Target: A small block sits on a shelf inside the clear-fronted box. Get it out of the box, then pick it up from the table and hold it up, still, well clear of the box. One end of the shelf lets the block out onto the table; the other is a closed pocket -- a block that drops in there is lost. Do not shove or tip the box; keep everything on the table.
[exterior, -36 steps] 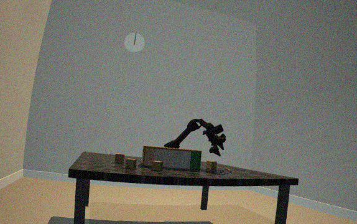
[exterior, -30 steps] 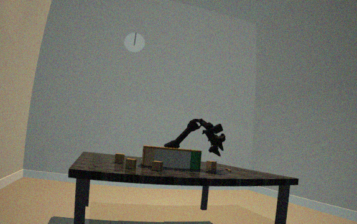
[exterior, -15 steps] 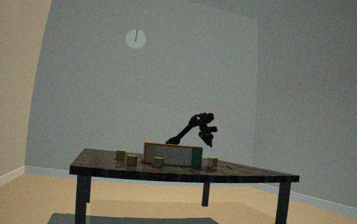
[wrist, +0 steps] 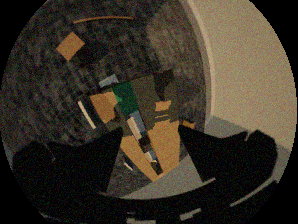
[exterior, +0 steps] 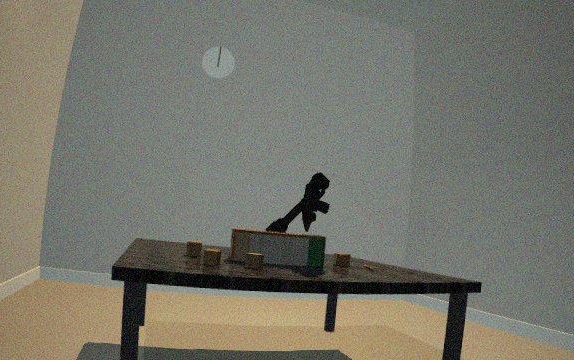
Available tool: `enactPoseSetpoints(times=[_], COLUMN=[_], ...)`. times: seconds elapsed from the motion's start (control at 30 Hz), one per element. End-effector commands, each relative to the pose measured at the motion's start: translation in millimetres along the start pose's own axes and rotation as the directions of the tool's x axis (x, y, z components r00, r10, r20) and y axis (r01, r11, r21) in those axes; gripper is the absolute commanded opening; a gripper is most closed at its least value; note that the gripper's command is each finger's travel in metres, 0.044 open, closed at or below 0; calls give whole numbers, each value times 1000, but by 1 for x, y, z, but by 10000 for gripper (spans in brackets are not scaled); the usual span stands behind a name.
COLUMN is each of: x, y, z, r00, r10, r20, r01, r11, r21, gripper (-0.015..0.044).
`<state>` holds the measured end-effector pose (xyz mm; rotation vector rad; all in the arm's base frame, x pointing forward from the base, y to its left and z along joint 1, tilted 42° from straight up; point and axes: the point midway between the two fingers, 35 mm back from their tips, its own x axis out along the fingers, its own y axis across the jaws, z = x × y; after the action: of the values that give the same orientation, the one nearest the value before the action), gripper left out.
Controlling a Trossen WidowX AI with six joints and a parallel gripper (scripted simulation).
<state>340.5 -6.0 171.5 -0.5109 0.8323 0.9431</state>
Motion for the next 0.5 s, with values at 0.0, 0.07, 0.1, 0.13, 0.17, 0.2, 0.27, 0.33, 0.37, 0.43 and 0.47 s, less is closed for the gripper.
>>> enactPoseSetpoints(times=[0.0, 0.07, 0.1, 0.13, 0.17, 0.2, 0.27, 0.33, 0.37, 0.43, 0.47], x=[-7, -9, -9, -9, -9, -9, -9, -9, -9, -9, -9], y=[25, 30, 30, 30, 30, 30, 30, 30, 30, 30, 30], z=[-77, -84, -84, -84, -84, -84, -84, -84, -84, -84, -84], r00=[936, 920, 920, 920, 920, 920, 920, 920, 920, 920, 920], r10=[215, 248, 248, 248, 248, 248, 248, 248, 248, 248, 248], r20=[-279, -303, -303, -303, -303, -303, -303, -303, -303, -303, -303], r01=[-291, -338, -338, -338, -338, -338, -338, -338, -338, -338, -338], r11=[919, 894, 894, 894, 894, 894, 894, 894, 894, 894, 894], r21=[-268, -294, -294, -294, -294, -294, -294, -294, -294, -294, -294], gripper=[400, 400, 400, 400, 400, 400, 400, 400, 400, 400, 400])
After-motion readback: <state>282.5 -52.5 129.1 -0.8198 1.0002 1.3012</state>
